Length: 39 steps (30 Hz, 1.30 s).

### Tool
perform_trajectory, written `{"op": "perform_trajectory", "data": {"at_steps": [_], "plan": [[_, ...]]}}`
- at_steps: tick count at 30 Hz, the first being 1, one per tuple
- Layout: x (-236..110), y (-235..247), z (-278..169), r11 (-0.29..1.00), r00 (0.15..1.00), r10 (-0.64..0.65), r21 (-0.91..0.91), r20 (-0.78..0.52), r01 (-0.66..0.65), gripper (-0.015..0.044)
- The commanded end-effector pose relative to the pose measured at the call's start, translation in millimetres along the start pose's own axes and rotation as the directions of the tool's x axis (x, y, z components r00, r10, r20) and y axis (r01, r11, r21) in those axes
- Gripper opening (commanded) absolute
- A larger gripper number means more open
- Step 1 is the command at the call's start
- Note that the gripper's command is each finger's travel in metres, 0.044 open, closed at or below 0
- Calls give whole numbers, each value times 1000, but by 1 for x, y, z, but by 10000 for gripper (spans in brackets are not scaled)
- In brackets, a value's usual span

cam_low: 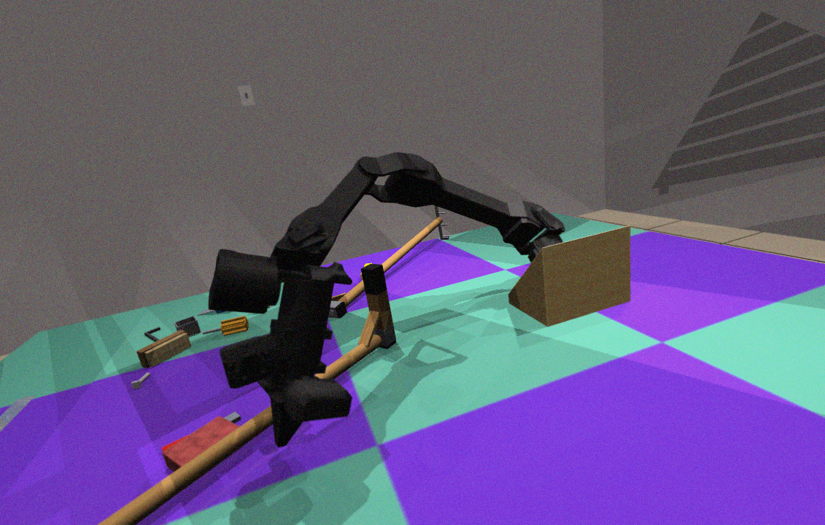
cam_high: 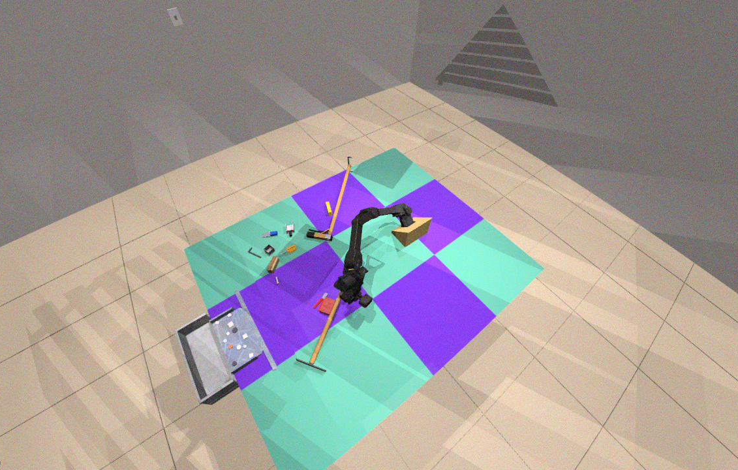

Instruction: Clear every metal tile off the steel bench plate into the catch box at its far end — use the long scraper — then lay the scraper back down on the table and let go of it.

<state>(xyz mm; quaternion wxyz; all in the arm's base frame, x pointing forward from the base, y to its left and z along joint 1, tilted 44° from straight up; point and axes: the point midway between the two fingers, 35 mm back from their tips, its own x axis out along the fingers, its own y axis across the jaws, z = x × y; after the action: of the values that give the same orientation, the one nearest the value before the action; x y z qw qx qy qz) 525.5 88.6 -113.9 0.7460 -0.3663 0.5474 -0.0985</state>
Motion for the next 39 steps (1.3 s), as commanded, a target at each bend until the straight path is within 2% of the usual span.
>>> {"op": "perform_trajectory", "data": {"at_steps": [1,39], "plan": [[4,-1,-3,1000,1000,-4,-6,-2,4,0],[10,-34,9,1000,1000,-4,-6,-3,4,0]]}}
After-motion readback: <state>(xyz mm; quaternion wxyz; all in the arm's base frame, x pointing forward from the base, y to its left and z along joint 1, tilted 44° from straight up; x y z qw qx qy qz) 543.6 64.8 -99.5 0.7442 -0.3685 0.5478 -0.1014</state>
